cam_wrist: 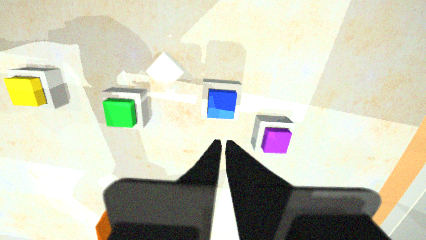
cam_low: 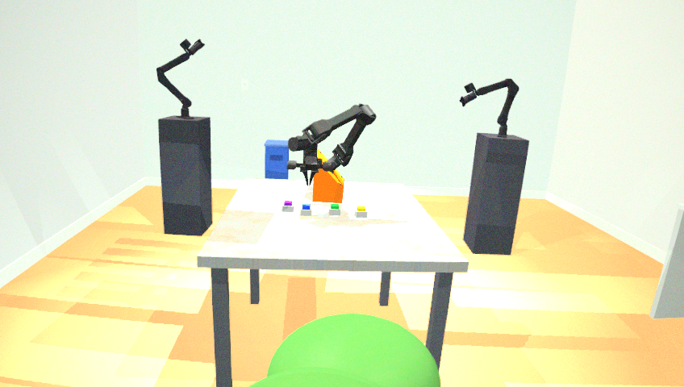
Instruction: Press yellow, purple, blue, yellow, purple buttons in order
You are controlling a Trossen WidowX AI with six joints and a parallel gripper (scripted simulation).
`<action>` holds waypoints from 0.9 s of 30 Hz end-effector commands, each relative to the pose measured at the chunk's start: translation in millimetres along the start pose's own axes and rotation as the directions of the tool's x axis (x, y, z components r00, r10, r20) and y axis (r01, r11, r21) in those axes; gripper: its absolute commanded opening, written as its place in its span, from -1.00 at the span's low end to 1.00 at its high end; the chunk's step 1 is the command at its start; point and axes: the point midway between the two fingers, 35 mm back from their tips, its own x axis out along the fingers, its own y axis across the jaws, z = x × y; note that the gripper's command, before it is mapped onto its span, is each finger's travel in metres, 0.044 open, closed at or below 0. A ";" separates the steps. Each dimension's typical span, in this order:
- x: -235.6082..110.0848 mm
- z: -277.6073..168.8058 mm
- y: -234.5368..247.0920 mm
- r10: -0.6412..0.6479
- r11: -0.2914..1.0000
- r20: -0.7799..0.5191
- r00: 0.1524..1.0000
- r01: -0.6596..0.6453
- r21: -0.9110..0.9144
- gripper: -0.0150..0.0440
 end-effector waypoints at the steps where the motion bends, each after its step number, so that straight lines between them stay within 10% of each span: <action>1: -4.4 6.1 29.4 -0.040 0.999 -0.024 0.999 0.039 -0.017 -0.42; 15: -4.4 4.5 220.7 0.017 1.000 0.011 1.000 -0.017 -0.001 -0.42; 27: 57.1 1.1 233.1 0.029 1.000 0.011 1.000 -0.029 -0.001 -0.42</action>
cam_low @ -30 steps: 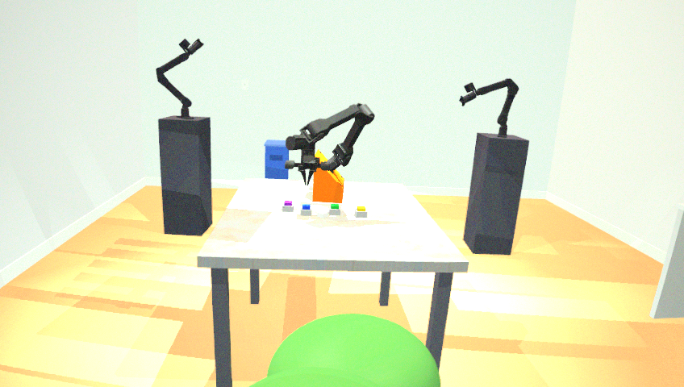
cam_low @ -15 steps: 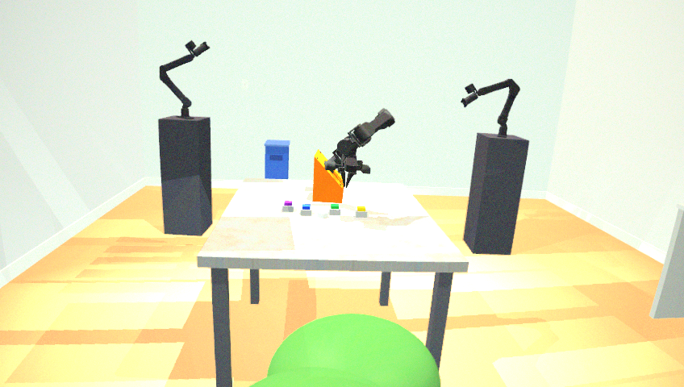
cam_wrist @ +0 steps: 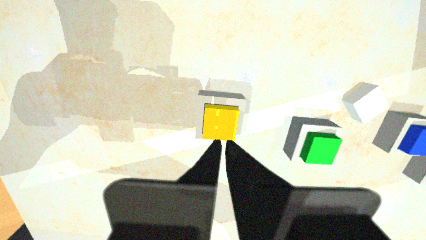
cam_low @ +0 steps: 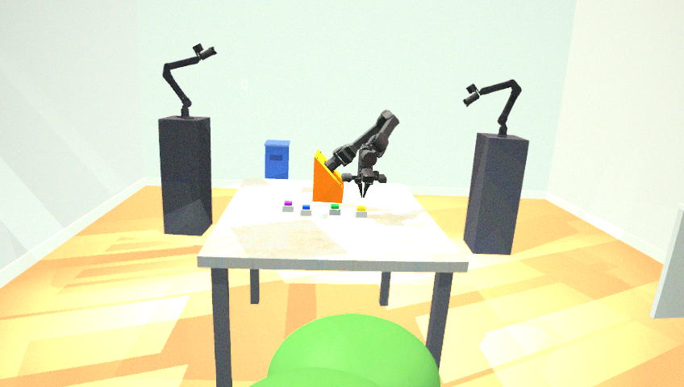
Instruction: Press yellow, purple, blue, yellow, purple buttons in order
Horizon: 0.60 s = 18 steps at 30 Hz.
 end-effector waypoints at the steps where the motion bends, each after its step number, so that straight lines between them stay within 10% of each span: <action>1: 18.8 -4.4 -1.4 -0.001 1.000 -0.009 1.000 0.001 0.016 -0.42; 18: 42.4 -4.2 -1.5 -0.001 1.000 -0.009 1.000 0.001 0.016 -0.42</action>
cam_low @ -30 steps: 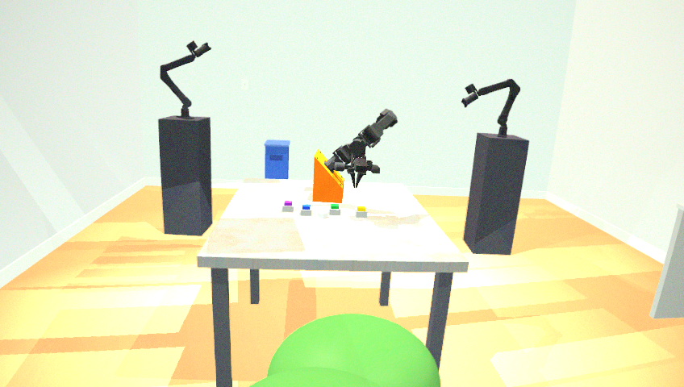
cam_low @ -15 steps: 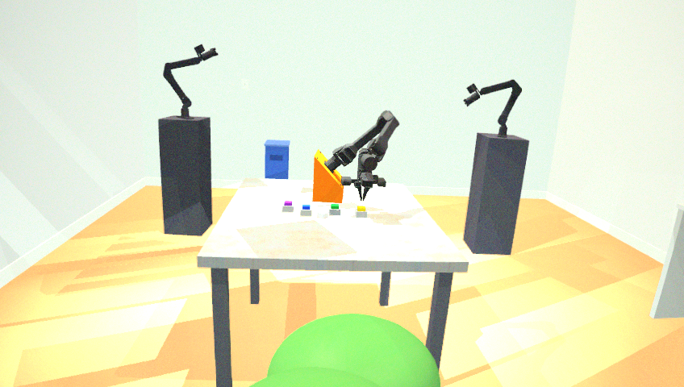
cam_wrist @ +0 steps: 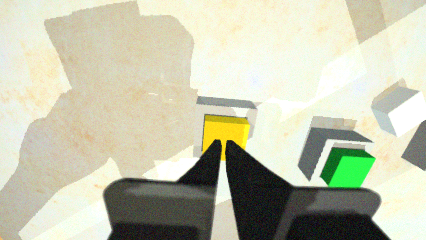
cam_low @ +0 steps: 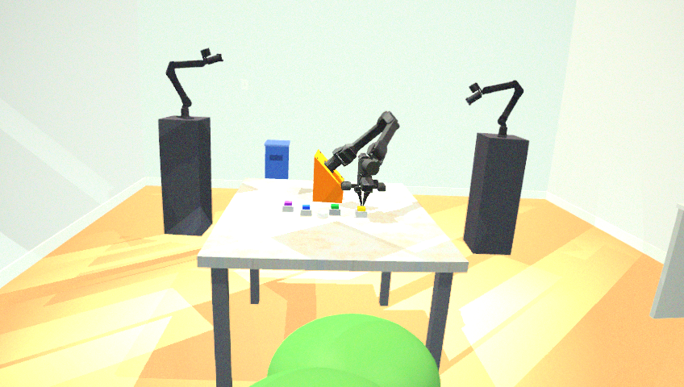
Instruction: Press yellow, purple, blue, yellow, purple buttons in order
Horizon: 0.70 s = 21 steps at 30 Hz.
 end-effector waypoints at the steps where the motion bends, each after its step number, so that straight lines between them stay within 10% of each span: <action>1: 6.9 -1.6 -2.5 -0.005 1.000 -0.005 1.000 0.005 0.013 -0.42; 21: 15.7 -2.2 -2.2 -0.004 1.000 -0.005 1.000 0.004 0.013 -0.42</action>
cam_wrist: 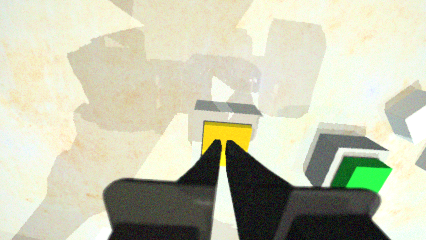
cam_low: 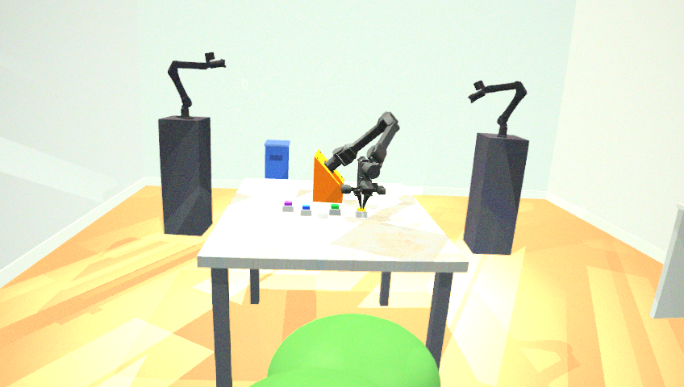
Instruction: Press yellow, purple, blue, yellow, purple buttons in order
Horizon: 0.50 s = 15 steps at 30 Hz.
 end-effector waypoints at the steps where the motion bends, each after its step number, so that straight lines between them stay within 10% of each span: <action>1: 1.0 -1.2 -1.7 -0.005 1.000 -0.003 1.000 0.005 0.011 -0.42; 15: -55.4 0.9 -2.9 -0.011 1.000 -0.004 1.000 0.011 0.010 -0.42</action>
